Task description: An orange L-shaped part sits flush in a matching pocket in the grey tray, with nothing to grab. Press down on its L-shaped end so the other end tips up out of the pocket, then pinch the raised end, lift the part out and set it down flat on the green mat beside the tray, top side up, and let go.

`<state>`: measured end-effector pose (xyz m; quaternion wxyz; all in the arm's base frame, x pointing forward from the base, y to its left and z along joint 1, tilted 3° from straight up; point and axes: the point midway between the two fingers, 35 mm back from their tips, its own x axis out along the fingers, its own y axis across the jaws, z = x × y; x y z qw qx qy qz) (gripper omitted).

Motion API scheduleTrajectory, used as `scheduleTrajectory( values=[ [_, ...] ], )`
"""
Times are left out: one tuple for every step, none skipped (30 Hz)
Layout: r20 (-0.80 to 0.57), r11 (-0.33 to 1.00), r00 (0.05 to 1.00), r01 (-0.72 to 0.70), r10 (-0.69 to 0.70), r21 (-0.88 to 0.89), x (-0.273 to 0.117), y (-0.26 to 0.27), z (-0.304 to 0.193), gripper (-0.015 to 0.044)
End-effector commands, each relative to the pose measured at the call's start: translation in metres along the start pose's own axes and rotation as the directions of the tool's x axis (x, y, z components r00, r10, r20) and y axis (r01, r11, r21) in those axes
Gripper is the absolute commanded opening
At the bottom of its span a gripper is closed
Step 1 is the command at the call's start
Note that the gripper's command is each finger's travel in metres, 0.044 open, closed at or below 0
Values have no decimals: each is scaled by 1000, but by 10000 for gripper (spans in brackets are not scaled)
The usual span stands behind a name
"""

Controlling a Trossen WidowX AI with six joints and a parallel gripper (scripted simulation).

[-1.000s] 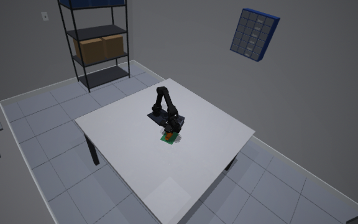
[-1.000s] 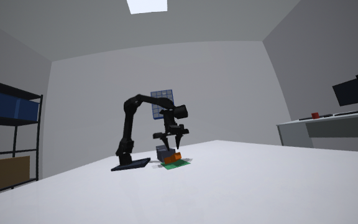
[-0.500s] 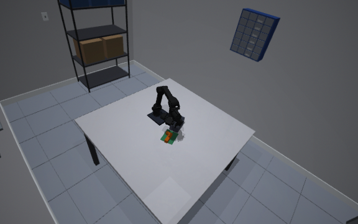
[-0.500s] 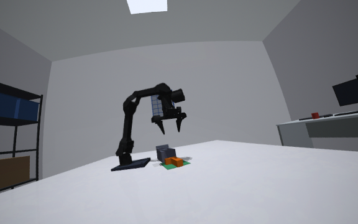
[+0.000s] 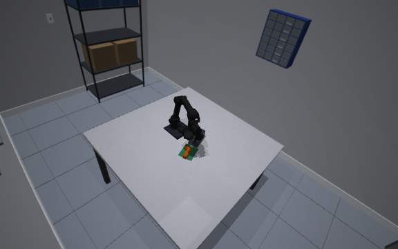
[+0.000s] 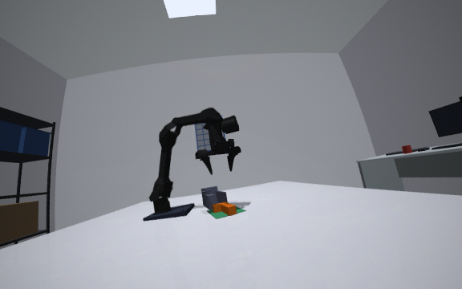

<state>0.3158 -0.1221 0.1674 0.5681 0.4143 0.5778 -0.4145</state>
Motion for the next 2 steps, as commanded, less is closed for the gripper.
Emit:
scheduleTrajectory(
  values=[
    [1, 1000, 1000, -1, 1, 0, 0, 0, 0, 400],
    [1, 1000, 1000, -1, 1, 0, 0, 0, 0, 400]
  ],
)
